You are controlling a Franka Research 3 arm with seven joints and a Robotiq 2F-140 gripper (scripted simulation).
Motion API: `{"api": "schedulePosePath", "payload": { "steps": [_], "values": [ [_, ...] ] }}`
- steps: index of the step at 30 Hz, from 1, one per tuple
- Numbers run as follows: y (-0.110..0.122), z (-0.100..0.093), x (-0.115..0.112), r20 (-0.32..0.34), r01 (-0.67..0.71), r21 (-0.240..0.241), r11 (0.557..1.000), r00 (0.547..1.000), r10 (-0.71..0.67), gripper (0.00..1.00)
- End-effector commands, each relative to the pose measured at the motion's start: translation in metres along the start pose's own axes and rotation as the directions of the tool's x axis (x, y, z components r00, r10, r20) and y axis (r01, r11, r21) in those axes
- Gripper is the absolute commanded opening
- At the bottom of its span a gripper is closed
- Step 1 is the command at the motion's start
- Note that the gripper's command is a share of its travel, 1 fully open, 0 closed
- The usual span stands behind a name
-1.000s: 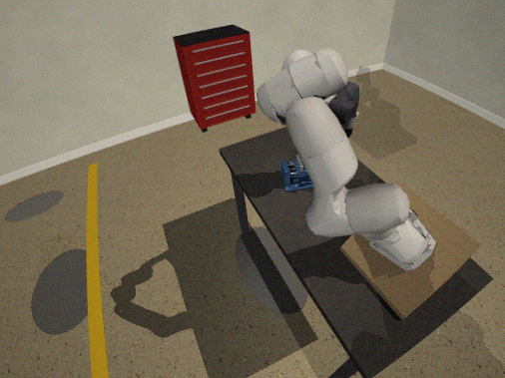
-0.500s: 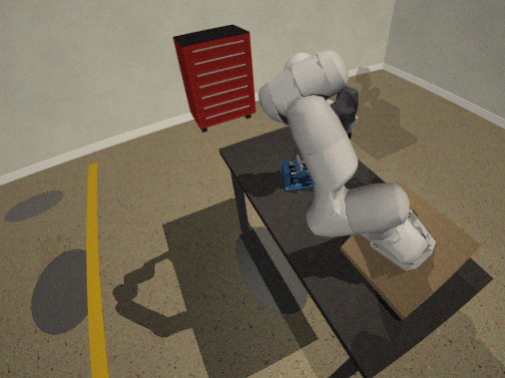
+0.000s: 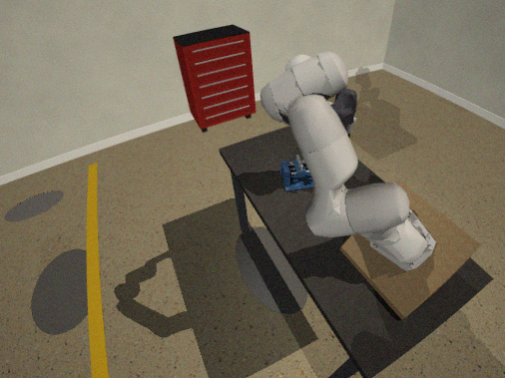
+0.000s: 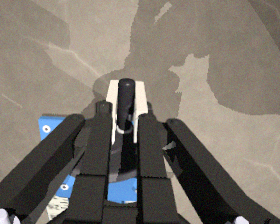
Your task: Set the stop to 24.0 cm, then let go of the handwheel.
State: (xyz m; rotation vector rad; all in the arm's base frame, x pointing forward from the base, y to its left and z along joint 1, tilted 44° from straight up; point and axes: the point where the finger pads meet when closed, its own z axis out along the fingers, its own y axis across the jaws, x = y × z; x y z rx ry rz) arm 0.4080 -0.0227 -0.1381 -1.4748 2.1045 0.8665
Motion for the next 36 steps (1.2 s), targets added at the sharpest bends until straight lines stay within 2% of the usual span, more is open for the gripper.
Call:
{"api": "schedulePosePath", "payload": {
  "steps": [1, 36],
  "values": [
    [-0.005, 0.003, 0.001, -0.004, -0.005, 0.005, 1.000, 1.000, 0.005, 0.04],
    [-0.030, 0.003, 0.001, -0.004, -0.005, 0.005, 1.000, 1.000, 0.005, 0.04]
  ]
}}
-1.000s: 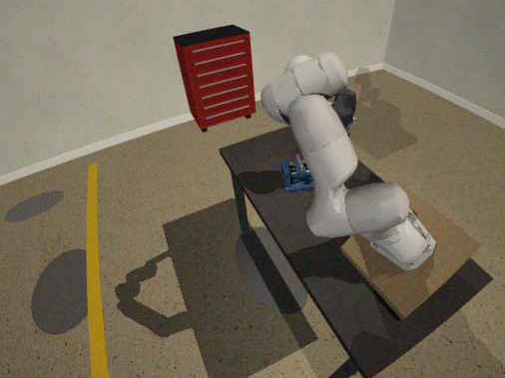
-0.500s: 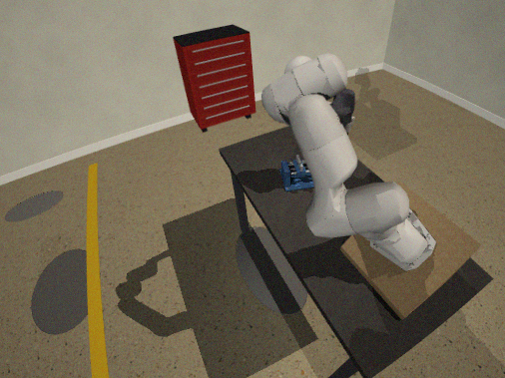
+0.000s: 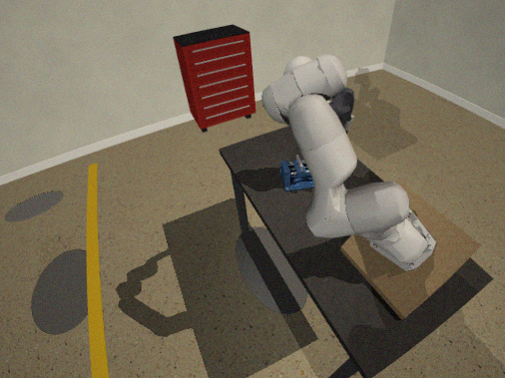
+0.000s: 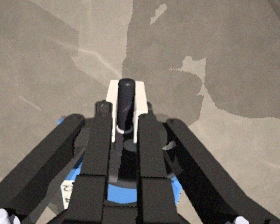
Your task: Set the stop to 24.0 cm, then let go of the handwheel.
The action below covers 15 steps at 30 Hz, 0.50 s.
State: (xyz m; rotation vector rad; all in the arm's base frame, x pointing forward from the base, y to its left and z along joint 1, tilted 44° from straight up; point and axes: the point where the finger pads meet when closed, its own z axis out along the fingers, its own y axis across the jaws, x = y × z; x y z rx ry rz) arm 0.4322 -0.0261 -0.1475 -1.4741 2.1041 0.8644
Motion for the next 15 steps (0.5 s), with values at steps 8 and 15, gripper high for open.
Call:
{"api": "schedulePosePath", "payload": {
  "steps": [8, 15],
  "values": [
    [-0.0088, -0.0038, 0.0007, -0.005, -0.005, 0.003, 1.000, 1.000, 0.005, 0.04],
    [-0.0134, -0.0076, 0.0007, -0.005, -0.005, 0.003, 1.000, 1.000, 0.005, 0.04]
  ]
}}
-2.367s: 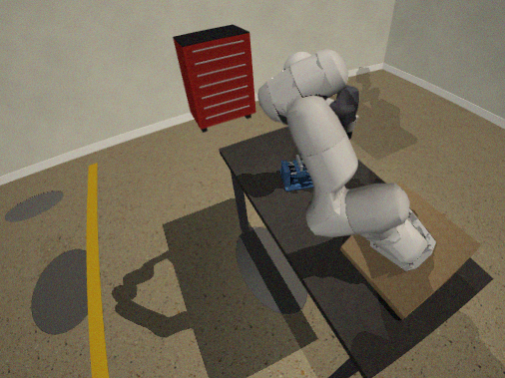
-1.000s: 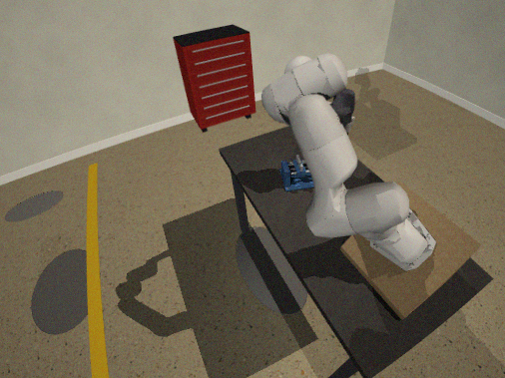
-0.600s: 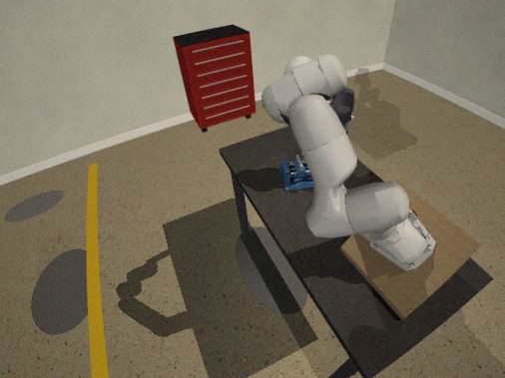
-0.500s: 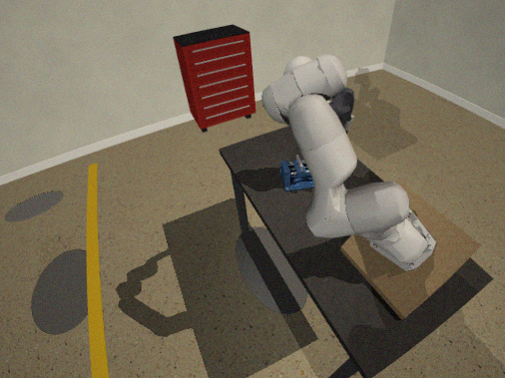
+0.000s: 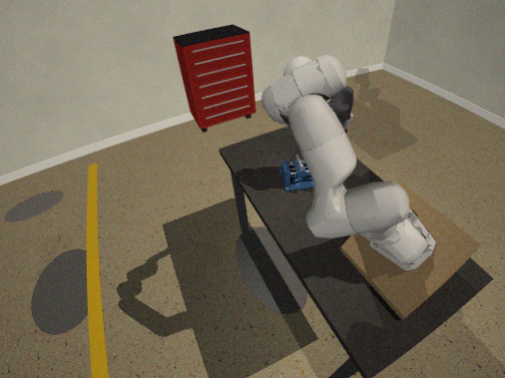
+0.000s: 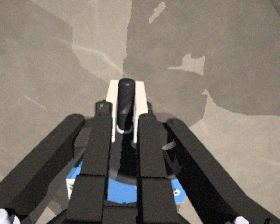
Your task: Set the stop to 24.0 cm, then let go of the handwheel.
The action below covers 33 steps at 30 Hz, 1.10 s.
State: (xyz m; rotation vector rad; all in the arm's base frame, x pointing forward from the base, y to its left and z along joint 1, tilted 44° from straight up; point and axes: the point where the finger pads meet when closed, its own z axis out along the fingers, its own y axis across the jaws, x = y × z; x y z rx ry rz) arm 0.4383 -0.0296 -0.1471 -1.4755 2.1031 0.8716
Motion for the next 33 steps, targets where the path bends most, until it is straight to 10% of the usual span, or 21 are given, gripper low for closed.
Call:
{"api": "schedulePosePath", "payload": {
  "steps": [1, 33],
  "values": [
    [-0.007, -0.006, 0.001, -0.006, -0.004, 0.008, 1.000, 1.000, 0.004, 0.04],
    [-0.015, -0.033, 0.001, -0.006, -0.004, 0.008, 1.000, 1.000, 0.004, 0.04]
  ]
}}
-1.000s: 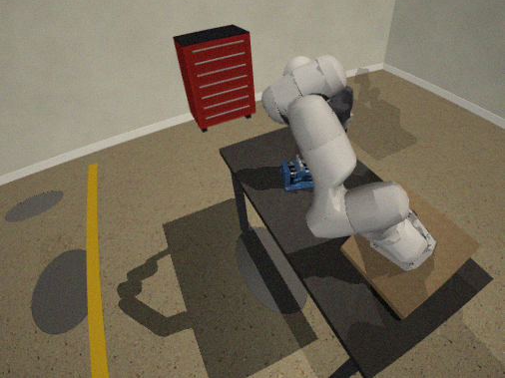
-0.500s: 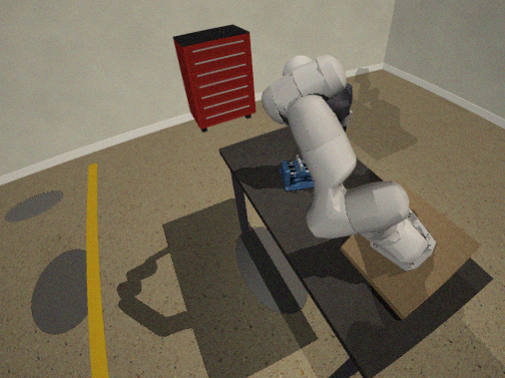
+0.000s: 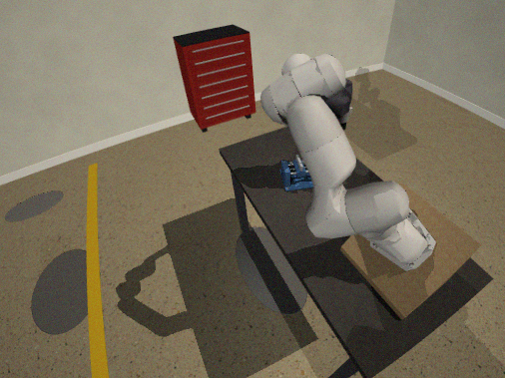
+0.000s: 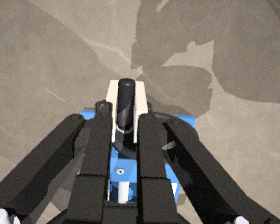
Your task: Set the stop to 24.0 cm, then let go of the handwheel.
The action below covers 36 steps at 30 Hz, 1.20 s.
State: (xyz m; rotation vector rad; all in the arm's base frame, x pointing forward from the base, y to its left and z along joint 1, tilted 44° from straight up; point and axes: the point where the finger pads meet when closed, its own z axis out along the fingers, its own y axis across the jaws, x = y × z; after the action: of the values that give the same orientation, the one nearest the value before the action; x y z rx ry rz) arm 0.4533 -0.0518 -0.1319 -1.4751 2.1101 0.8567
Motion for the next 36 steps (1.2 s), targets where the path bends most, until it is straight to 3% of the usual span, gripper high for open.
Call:
{"api": "schedulePosePath", "payload": {
  "steps": [1, 36],
  "values": [
    [0.001, -0.007, 0.001, 0.001, -0.004, -0.001, 1.000, 1.000, 0.004, 0.04],
    [0.008, -0.020, 0.001, 0.001, -0.004, -0.001, 1.000, 1.000, 0.004, 0.04]
  ]
}}
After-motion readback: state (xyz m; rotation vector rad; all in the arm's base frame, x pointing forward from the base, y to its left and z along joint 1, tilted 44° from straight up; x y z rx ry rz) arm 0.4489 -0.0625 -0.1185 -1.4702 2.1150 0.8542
